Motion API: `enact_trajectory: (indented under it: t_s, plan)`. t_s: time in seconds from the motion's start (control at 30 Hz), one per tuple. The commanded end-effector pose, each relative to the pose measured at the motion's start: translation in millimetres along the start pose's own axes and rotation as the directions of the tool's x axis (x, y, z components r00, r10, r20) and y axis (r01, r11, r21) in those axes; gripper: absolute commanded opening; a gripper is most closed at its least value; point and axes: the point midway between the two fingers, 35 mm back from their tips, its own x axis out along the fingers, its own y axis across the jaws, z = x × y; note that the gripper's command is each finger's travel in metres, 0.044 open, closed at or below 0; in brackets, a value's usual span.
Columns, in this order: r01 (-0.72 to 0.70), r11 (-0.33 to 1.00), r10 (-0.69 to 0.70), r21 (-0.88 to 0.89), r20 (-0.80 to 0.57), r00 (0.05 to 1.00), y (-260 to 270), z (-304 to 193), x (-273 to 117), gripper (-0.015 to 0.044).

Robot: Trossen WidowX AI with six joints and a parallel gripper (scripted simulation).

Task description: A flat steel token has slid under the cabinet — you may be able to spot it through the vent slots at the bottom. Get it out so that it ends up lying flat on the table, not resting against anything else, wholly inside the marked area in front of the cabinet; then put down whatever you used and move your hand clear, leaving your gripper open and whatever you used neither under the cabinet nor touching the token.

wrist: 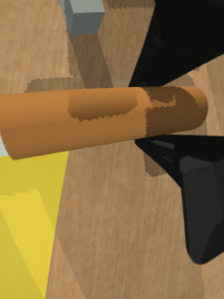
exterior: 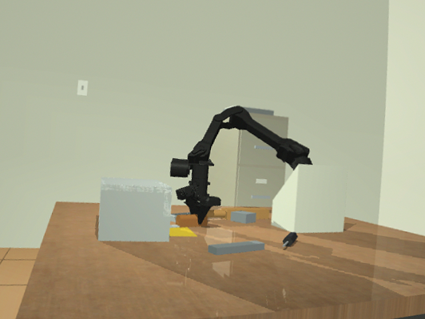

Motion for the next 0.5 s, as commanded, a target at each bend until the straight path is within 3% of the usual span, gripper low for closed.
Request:
enact_trajectory:
  t_s: [0.0,0.47]
  plan:
    - [0.001,1.000,-0.001,0.006,0.001,1.000,0,5,0,0.0000]
    - [0.001,1.000,-0.001,0.007,0.002,1.000,0,19,0,0.0000]
